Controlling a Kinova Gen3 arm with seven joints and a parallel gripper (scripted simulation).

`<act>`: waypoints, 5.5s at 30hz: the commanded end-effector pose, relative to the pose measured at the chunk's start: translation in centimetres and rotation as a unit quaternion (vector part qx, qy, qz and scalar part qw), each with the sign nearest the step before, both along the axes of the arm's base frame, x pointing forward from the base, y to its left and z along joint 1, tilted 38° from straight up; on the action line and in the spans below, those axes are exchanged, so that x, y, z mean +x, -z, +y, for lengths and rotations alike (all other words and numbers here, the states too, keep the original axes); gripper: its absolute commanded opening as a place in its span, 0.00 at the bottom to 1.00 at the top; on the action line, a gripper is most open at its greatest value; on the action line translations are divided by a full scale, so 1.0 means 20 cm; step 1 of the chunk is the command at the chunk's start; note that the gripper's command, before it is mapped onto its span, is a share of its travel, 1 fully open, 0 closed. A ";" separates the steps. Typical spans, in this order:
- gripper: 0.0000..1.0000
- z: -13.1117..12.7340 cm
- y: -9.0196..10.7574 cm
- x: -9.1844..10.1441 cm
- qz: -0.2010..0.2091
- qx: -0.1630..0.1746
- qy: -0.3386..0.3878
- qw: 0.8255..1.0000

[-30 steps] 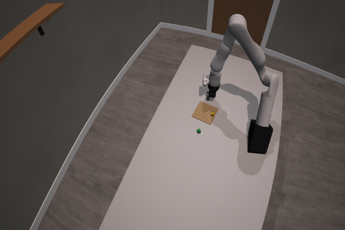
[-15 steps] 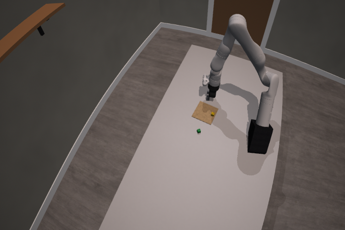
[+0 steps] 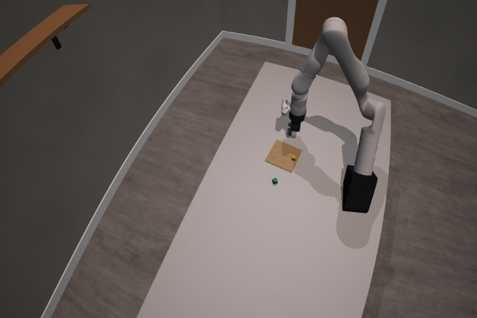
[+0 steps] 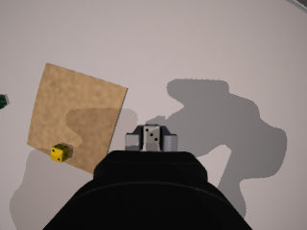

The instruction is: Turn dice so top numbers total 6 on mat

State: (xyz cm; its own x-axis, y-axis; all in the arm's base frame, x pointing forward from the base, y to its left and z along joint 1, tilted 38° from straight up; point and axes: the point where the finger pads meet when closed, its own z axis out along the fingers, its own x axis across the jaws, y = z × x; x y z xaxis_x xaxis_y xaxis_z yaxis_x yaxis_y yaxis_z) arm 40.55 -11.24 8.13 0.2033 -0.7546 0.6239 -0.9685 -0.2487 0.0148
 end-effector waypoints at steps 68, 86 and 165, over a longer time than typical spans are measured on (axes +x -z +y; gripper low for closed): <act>0.40 0.26 -0.23 -0.08 0.187 -0.033 -0.234 0.953; 0.40 0.22 -0.22 -0.13 0.370 -0.074 -0.474 0.795; 0.40 0.13 -0.30 -0.13 0.526 -0.241 -0.625 0.524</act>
